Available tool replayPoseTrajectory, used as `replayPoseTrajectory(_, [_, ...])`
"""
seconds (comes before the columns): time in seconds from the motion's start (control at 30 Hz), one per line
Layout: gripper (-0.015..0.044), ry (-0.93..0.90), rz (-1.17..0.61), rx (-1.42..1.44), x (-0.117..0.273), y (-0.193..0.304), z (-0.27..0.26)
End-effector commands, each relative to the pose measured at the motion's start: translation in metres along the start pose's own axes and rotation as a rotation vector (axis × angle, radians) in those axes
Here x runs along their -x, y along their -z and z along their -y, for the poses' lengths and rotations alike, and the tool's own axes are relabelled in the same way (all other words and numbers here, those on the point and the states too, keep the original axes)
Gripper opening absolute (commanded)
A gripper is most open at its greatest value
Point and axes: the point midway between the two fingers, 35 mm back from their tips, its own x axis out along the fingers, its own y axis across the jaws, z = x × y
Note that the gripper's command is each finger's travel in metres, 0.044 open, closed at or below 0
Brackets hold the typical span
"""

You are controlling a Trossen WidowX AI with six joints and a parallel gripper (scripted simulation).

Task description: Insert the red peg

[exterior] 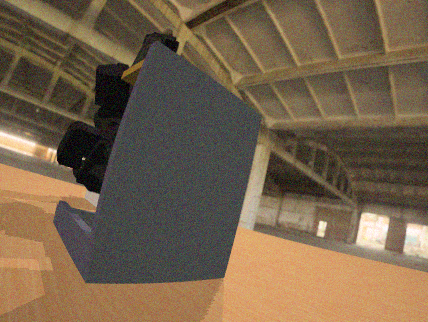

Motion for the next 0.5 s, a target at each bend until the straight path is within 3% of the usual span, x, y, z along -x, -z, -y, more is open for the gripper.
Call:
replayPoseTrajectory(0.0, [0.0272, 0.001, -0.006, 0.008, 0.007, -0.002, 0.001])
replayPoseTrajectory(0.2, [0.0430, 0.001, -0.001, 0.010, 0.021, 0.003, -0.002])
replayPoseTrajectory(0.47, [0.0440, 0.001, 0.003, 0.011, 0.042, 0.008, -0.004])
